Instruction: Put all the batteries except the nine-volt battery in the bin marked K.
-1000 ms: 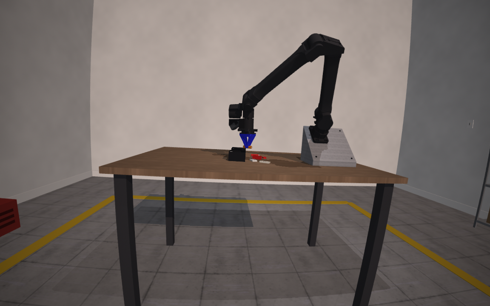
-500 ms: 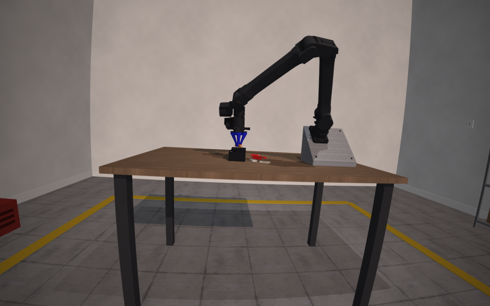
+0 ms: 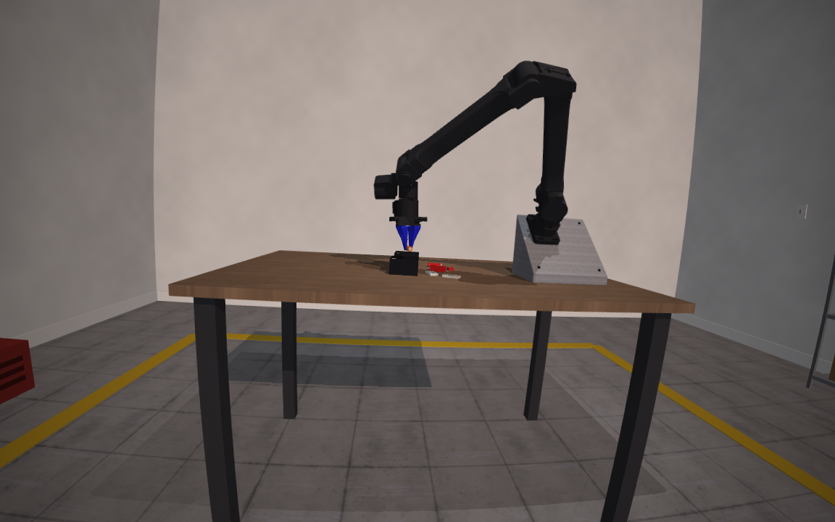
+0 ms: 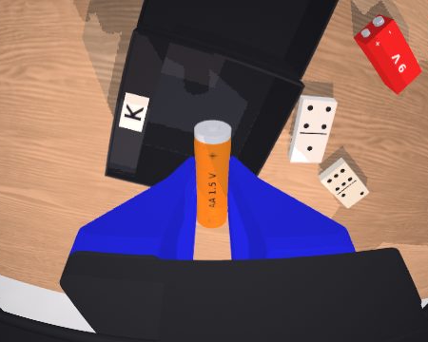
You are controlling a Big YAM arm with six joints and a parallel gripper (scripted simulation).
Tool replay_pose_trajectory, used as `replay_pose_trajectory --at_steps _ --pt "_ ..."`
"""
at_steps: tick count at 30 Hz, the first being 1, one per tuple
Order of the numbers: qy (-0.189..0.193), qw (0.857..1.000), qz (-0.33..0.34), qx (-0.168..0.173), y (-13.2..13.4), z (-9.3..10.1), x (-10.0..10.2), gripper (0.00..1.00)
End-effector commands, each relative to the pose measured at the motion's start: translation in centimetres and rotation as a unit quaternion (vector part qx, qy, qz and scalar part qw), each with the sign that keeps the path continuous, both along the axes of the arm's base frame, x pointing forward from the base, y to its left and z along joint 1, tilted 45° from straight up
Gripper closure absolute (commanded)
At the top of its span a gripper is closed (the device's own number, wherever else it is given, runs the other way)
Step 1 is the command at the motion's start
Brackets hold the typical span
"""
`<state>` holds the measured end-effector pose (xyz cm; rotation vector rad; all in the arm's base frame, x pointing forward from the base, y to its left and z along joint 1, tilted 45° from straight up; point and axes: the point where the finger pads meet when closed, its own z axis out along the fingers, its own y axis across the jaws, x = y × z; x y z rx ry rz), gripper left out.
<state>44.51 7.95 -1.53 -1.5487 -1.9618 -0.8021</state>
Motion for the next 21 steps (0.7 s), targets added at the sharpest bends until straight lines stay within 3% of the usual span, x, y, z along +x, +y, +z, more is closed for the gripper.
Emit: replay_pose_trajectory --at_steps 1,10,21 --pt "0.036 0.997 -0.07 -0.005 -1.8 0.5 1.1 0.92" --pt "0.081 0.986 -0.146 -0.011 -1.9 0.2 0.7 0.92" --pt "0.077 0.989 -0.129 -0.011 -0.1 1.0 1.1 0.92"
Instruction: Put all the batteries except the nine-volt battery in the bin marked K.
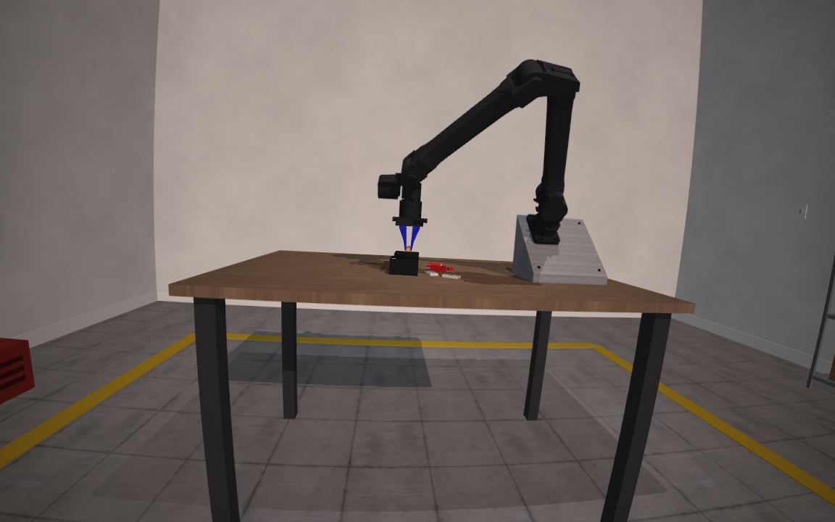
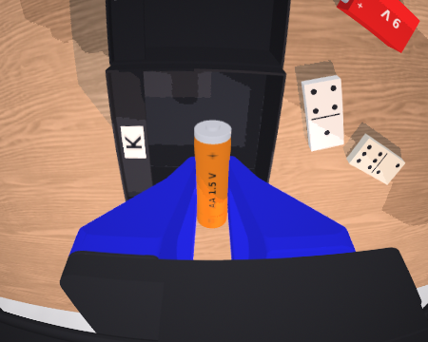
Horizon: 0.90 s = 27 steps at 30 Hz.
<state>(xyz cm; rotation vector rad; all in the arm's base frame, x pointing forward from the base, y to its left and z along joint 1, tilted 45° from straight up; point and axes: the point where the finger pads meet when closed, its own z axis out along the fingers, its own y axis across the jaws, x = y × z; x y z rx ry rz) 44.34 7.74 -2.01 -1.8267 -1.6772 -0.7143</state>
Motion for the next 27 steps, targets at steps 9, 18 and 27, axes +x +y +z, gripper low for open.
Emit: replay_pose_trajectory --at_steps 9,18,27 --pt "-0.011 1.0 -0.012 -0.005 -0.3 1.4 1.8 0.92" --pt "-0.013 1.0 -0.005 -0.005 0.6 0.8 2.1 0.92" --pt "-0.002 1.0 -0.006 -0.003 1.8 -0.6 0.6 0.92"
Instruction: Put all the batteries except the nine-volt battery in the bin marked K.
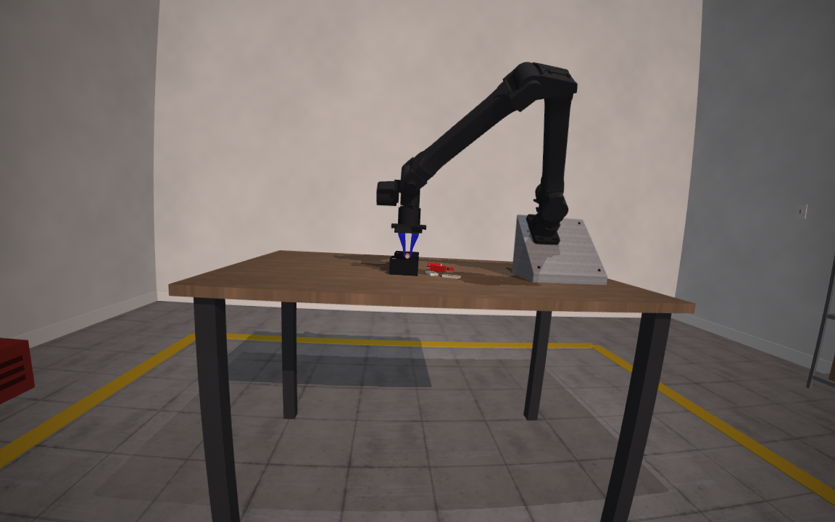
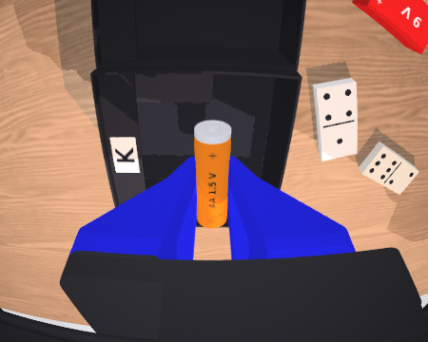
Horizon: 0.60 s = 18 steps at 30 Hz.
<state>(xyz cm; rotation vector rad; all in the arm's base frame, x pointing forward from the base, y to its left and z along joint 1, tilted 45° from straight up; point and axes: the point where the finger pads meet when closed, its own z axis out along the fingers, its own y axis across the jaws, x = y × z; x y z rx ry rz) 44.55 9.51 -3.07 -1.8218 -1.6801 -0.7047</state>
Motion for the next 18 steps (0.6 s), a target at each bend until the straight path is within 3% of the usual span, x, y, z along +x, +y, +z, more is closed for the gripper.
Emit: replay_pose_trajectory --at_steps 1,2,5,18 --pt "-0.005 1.0 -0.009 -0.002 0.1 0.5 0.3 0.92" --pt "-0.004 1.0 -0.028 -0.002 -1.5 0.3 0.7 0.92" --pt "0.006 1.0 -0.008 -0.001 0.7 -0.9 0.0 0.92" --pt "0.006 1.0 -0.013 -0.001 1.9 -2.5 0.1 0.92"
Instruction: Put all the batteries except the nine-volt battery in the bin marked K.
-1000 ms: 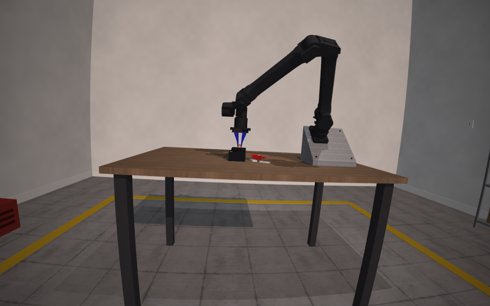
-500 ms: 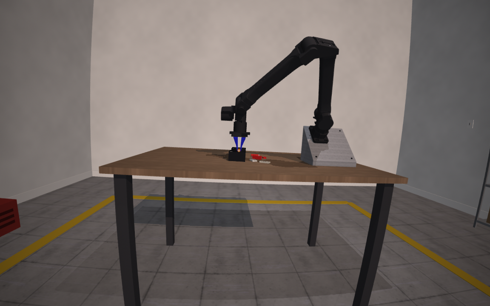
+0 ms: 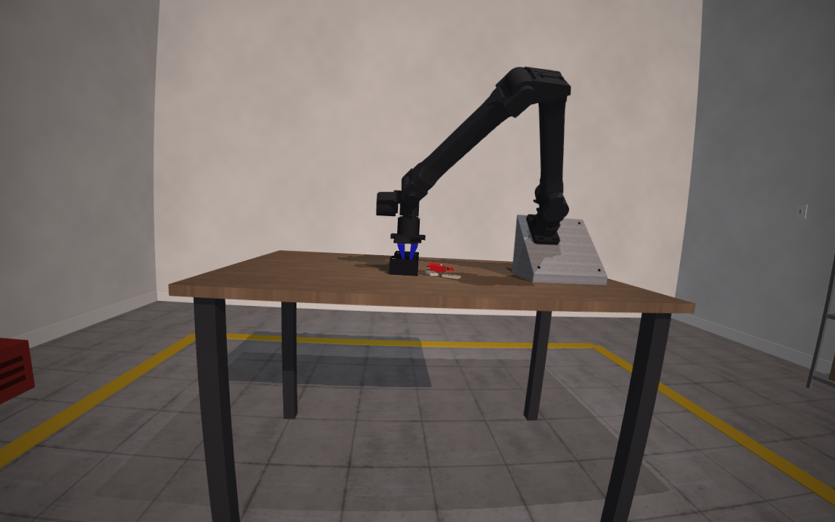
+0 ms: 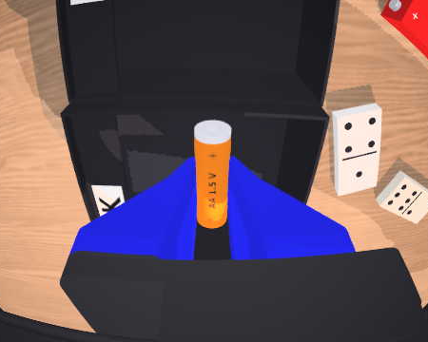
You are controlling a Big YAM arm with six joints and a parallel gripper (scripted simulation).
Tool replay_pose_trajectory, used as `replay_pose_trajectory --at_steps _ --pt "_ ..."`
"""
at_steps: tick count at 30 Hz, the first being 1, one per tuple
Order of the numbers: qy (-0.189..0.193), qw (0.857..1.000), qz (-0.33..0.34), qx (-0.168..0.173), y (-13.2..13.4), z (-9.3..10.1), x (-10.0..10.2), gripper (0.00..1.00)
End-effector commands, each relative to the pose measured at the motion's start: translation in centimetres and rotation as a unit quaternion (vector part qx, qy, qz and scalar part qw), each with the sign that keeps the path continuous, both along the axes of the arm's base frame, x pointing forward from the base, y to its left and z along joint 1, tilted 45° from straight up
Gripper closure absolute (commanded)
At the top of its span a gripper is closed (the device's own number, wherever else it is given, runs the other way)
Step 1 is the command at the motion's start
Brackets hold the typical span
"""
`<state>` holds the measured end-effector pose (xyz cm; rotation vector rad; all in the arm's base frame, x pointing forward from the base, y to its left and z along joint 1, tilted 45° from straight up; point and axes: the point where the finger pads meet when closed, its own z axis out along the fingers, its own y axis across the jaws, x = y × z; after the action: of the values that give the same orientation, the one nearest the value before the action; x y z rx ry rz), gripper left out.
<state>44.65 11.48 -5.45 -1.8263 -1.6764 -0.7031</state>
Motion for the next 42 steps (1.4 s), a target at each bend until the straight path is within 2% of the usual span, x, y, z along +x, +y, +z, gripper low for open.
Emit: replay_pose_trajectory --at_steps 1,4,9,10,14,15,28,38,42 --pt "-0.012 1.0 -0.013 -0.001 -0.1 1.2 0.6 0.92" --pt "-0.012 1.0 -0.007 0.0 0.6 1.1 0.5 0.92" --pt "-0.003 1.0 -0.024 -0.001 -1.0 0.5 0.4 0.92" --pt "-0.003 1.0 -0.024 -0.001 -1.0 0.5 0.4 0.73" --pt "-0.009 1.0 -0.012 -0.001 -0.3 0.7 0.8 0.73" --pt "-0.004 1.0 -0.024 -0.001 -1.0 0.6 0.4 0.73" --pt "-0.007 1.0 -0.026 -0.001 -1.2 0.8 0.5 0.73" --pt "-0.008 1.0 -0.018 -0.001 -1.9 1.8 0.2 0.73" --pt "-0.016 1.0 -0.018 -0.001 -2.4 2.5 0.9 0.73"
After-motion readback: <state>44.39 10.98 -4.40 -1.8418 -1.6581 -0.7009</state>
